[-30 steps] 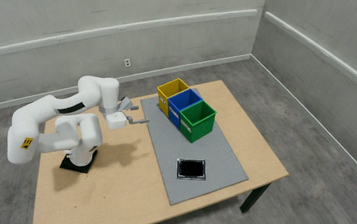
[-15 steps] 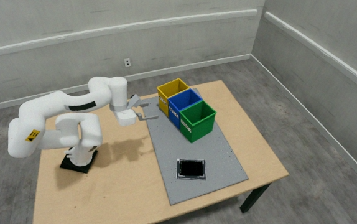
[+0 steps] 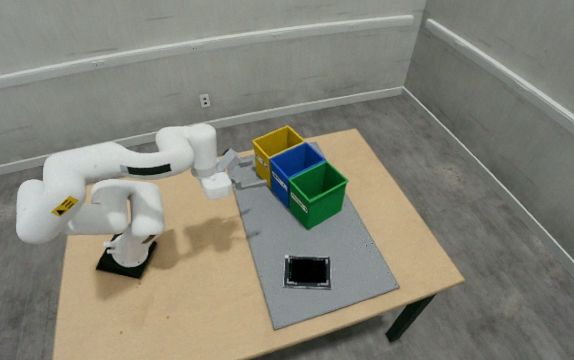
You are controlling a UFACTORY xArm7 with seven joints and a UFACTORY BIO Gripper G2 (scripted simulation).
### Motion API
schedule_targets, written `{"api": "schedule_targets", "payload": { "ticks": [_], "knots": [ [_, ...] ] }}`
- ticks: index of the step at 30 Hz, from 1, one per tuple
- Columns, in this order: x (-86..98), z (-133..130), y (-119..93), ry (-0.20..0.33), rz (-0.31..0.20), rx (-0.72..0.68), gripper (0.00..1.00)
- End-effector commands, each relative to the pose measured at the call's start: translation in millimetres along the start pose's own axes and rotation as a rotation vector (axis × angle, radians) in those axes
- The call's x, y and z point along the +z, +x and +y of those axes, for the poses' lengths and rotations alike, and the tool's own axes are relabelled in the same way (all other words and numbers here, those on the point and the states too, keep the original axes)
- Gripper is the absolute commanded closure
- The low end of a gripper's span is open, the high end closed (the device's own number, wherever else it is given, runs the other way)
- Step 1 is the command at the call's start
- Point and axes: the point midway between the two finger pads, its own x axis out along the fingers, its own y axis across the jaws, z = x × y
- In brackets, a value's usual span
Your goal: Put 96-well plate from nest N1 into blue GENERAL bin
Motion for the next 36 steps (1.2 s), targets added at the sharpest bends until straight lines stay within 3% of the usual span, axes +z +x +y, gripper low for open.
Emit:
{"api": "schedule_targets", "payload": {
  "ticks": [1,6,10,21,36],
  "knots": [
    [0.2,3.5,12.6,0.004,-0.017,-0.010,0.63],
    [-4.6,10.6,31.3,0.037,-0.068,-0.053,0.63],
    [-7.2,14.0,39.8,0.042,-0.074,-0.058,0.63],
    [-22.5,27.4,71.3,0.117,-0.149,-0.143,0.63],
    [-22.5,27.4,71.3,0.117,-0.149,-0.143,0.63]
  ]
}}
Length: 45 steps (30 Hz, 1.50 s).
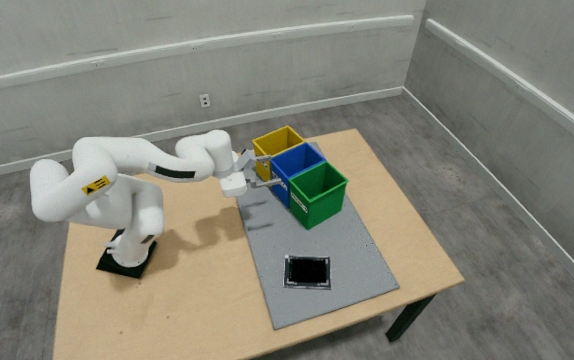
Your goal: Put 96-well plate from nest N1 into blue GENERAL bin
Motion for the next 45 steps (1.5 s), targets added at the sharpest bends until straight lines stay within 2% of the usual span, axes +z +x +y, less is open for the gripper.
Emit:
{"api": "schedule_targets", "payload": {
  "ticks": [1,11,14,16,45],
  "knots": [
    [0.8,-4.4,1.9,0.001,-0.004,-0.033,0.63],
    [-11.3,-51.7,12.7,0.002,-0.004,-0.363,0.63],
    [-14.9,-66.0,15.9,0.001,-0.004,-0.363,0.63],
    [-14.9,-66.0,15.9,0.001,-0.004,-0.363,0.63],
    [-47.2,-194.3,44.9,0.000,-0.004,-0.363,0.63]
  ]
}}
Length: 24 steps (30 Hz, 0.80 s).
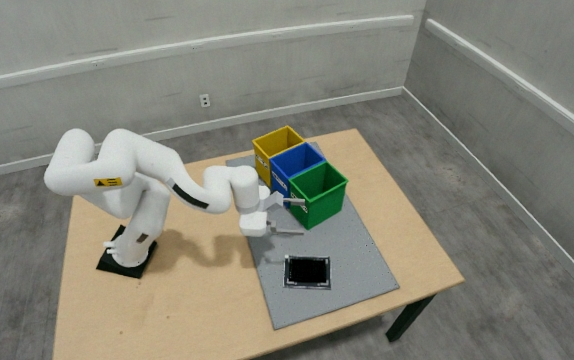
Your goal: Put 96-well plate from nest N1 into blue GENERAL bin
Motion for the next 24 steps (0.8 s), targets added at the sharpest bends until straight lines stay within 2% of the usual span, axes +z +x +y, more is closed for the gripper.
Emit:
{"api": "schedule_targets", "payload": {
  "ticks": [1,5,13,24],
  "knots": [
    [-4.2,-18.5,16.4,0.003,-0.005,0.003,0.63],
    [-6.5,-26.6,21.7,0.003,-0.005,0.003,0.63],
    [-16.2,-59.0,43.3,0.002,-0.005,0.003,0.63],
    [-16.5,-60.2,44.1,0.002,-0.005,0.003,0.63]
  ]
}}
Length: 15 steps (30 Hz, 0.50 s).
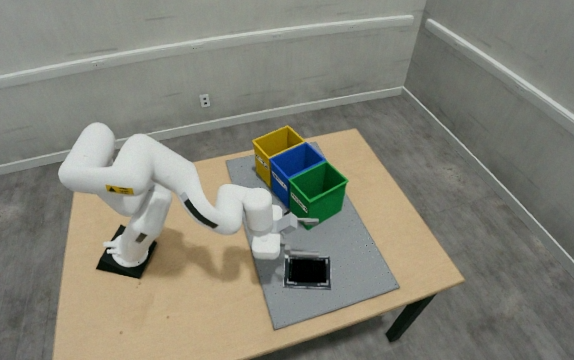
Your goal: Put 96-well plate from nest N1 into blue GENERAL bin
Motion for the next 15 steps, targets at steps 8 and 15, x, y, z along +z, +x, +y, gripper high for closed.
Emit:
{"api": "schedule_targets", "payload": {
  "ticks": [8,15],
  "knots": [
    [0.5,-0.3,1.4,0.000,-0.005,0.000,0.63],
    [-7.9,-0.3,1.4,0.000,-0.005,0.000,0.63]
  ]
}}
